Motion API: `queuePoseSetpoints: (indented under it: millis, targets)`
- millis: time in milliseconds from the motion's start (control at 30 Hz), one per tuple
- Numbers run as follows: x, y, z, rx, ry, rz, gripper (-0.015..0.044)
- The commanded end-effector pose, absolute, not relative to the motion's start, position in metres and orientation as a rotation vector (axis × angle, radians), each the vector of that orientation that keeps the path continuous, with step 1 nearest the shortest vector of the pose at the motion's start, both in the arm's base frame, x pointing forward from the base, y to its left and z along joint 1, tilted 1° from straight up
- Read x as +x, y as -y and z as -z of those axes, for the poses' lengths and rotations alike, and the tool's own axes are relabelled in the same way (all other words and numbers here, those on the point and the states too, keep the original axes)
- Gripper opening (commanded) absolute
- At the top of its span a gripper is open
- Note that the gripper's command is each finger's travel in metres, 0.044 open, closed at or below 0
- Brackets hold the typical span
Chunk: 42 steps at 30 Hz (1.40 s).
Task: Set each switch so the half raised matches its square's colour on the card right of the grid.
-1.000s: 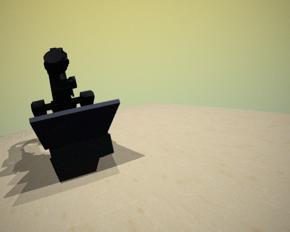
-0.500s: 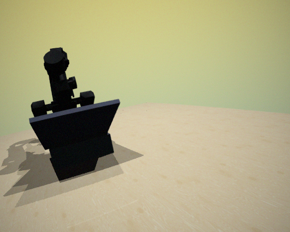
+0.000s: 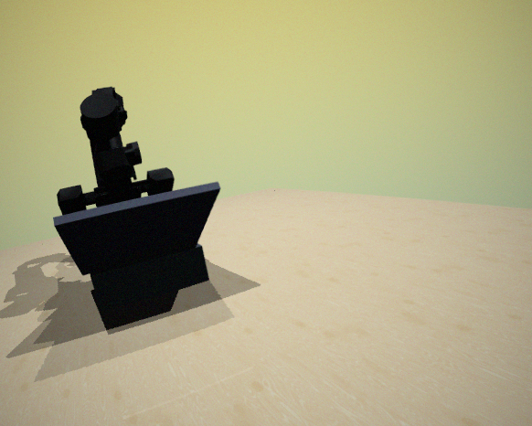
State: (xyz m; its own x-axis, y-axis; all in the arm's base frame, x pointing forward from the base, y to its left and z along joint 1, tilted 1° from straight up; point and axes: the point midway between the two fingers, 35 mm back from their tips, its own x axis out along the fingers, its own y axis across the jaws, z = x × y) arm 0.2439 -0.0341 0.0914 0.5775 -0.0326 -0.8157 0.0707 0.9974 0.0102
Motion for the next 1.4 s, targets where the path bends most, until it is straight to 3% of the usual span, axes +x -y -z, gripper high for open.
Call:
queuePoseSetpoints:
  millis: [0, 333, 533, 700, 933, 1367]
  targets:
    - [0.244, 0.034, -0.090, 0.046, -0.953, 0.065, 0.0000]
    - [0.245, 0.034, -0.089, 0.046, -0.953, 0.065, 0.0000]
    - [0.211, 0.033, -0.142, 0.047, -0.980, 0.065, 0.0000]
    - [0.209, 0.032, -0.144, 0.047, -0.982, 0.065, 0.0000]
    - [0.248, 0.001, -0.177, 0.050, -0.979, 0.063, 0.0000]
    - [0.249, 0.000, -0.178, 0.051, -0.978, 0.063, 0.0000]
